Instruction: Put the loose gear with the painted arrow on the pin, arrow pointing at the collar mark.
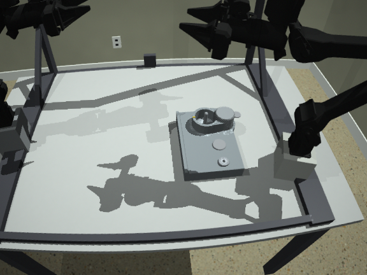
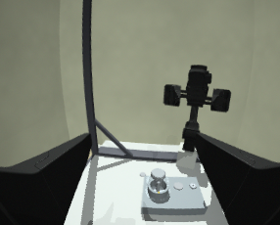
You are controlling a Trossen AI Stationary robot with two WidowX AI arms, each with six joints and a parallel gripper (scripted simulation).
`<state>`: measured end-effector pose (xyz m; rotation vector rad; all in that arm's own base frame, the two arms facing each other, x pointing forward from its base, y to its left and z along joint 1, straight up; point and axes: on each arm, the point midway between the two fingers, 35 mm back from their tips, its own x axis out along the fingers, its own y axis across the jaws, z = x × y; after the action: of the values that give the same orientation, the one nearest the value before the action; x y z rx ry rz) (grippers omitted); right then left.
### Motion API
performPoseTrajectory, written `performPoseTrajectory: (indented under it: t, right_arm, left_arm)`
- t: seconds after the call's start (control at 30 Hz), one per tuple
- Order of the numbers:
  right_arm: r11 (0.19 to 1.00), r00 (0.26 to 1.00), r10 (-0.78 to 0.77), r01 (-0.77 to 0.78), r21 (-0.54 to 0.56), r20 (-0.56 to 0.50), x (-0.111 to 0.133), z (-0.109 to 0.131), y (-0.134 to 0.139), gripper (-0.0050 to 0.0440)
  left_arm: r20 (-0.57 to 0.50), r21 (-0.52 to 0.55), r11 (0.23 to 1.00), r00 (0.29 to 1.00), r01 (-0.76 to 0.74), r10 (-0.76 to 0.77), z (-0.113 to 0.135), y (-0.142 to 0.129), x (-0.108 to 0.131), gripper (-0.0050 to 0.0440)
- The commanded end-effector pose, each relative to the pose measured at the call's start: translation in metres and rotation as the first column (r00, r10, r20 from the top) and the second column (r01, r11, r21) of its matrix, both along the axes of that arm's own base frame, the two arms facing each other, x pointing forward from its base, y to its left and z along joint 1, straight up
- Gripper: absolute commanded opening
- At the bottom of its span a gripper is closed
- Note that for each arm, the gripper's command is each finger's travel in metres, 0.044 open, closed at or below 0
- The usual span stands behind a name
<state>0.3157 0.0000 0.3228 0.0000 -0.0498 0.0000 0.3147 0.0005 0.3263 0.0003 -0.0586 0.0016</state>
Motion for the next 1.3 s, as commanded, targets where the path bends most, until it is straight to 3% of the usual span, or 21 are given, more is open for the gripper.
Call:
performPoseTrajectory:
  t: [0.0,1.27]
  right_arm:
    - [1.000,1.000,0.000,0.000,0.000,0.026,-0.0019,0.0103,0.0000,0.0400]
    - [1.000,1.000,0.000,0.000,0.000,0.026,-0.0019,0.0102,0.0000,0.0400]
  left_arm:
    - [-0.003,0.003,1.000,1.000,0.000,0.000,-0.0018,0.0002,-0.0011,0.0369]
    - [0.007,0.002,1.000,1.000,0.005,-0.005,0.0037,-0.0011,0.0003,0.0369]
